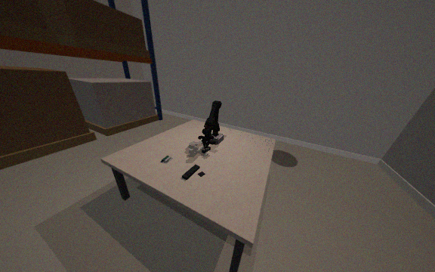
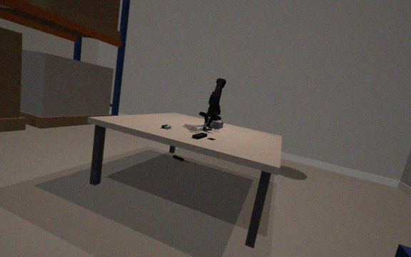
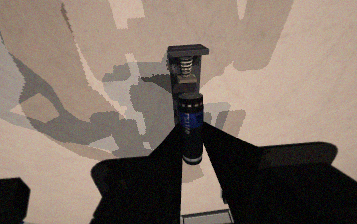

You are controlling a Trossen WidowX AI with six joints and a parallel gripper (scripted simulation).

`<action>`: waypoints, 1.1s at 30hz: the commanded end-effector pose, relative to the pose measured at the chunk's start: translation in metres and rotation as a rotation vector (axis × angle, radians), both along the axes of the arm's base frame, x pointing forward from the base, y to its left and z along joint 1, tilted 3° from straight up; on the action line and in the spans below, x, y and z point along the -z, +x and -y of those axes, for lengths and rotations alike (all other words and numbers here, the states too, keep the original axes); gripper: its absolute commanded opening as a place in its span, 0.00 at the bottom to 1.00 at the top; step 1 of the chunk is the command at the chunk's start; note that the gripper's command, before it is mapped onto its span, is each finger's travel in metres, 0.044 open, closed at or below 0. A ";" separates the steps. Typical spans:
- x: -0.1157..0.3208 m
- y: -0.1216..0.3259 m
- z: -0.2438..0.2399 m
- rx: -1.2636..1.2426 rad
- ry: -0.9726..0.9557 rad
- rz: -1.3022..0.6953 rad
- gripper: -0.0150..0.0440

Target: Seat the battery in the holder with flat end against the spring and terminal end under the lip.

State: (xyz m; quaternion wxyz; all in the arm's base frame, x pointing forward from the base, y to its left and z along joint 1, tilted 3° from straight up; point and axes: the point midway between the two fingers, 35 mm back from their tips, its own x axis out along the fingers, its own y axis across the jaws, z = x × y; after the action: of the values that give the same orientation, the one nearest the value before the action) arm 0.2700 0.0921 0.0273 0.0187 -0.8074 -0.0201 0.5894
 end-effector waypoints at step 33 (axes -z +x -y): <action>0.017 -0.008 -0.001 0.018 -0.003 0.235 0.37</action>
State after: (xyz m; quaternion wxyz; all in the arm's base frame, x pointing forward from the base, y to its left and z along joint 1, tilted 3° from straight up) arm 0.2645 0.0939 0.0115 0.0186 -0.8665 -0.0169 0.4985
